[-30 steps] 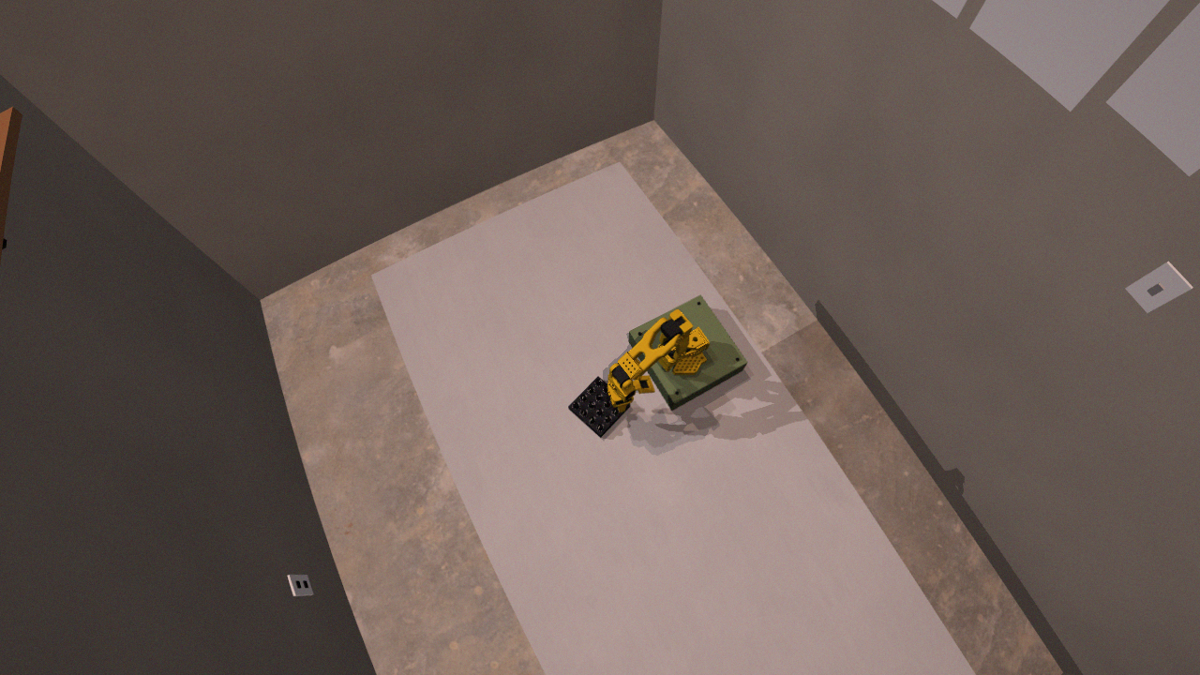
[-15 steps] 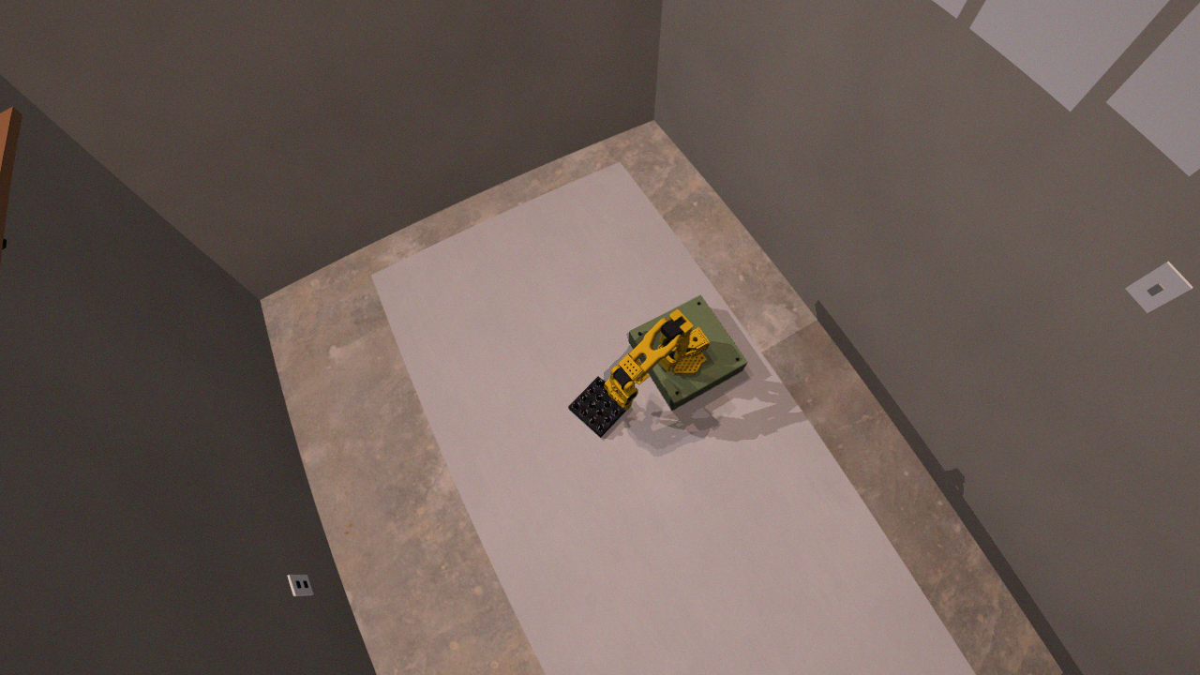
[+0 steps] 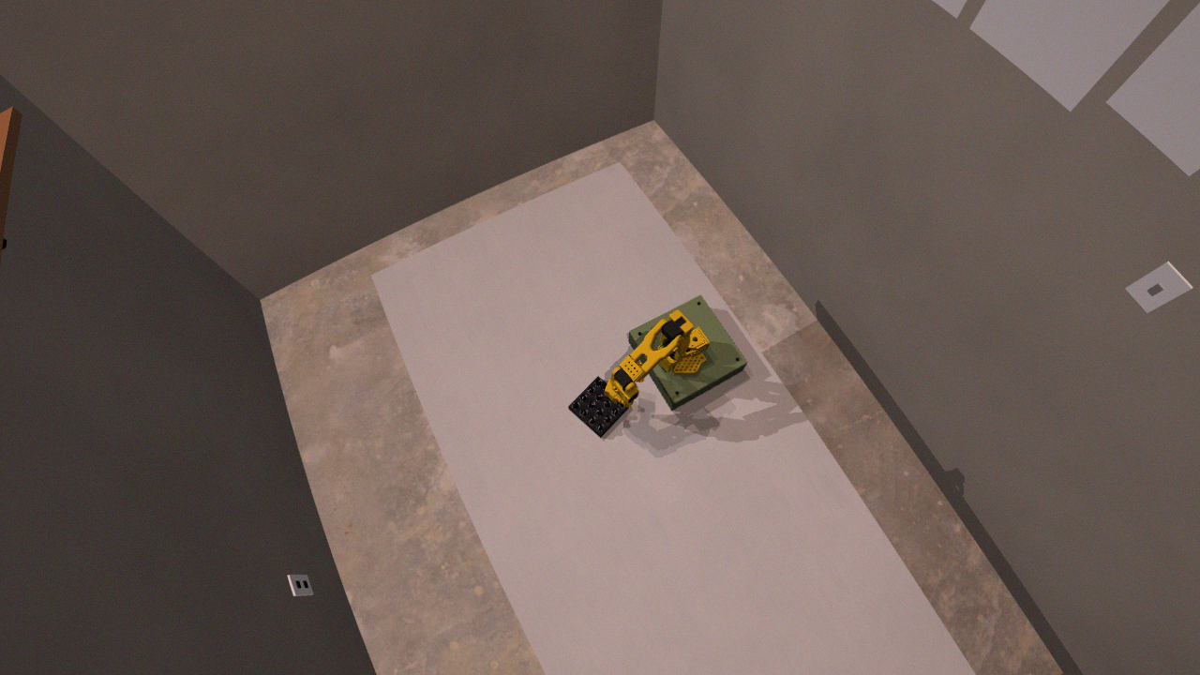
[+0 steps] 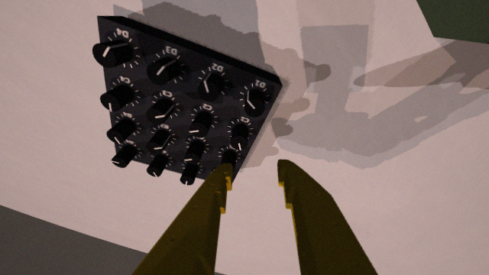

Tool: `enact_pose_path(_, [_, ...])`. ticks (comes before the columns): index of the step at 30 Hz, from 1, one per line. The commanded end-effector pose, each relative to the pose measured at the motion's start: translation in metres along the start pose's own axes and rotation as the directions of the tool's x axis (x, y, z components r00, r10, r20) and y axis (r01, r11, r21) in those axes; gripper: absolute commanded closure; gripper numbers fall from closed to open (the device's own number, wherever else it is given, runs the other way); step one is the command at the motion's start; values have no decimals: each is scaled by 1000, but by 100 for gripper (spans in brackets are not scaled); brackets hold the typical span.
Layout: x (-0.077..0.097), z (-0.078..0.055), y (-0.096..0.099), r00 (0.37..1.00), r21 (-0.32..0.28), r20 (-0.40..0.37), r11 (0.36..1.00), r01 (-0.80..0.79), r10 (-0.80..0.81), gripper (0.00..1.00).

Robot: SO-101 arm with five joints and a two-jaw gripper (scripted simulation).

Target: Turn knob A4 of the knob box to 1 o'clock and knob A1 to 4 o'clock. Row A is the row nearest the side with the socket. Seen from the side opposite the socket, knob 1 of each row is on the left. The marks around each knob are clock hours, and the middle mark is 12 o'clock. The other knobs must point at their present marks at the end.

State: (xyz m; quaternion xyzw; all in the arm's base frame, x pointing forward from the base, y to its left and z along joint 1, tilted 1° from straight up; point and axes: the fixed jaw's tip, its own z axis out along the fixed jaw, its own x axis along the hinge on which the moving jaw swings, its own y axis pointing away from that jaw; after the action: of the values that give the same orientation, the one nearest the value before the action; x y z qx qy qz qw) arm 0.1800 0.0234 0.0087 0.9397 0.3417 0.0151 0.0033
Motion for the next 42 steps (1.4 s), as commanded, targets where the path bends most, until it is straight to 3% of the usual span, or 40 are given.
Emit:
enact_pose_path(1, [-5,4,-5,997,24,33,997,73,-73,89])
enact_pose_path(17, [-2,4,-7,960,30,27,960,277,-278,90])
enact_pose_path(42, [-1,4,-8,944,32,26,944,327,-328,90])
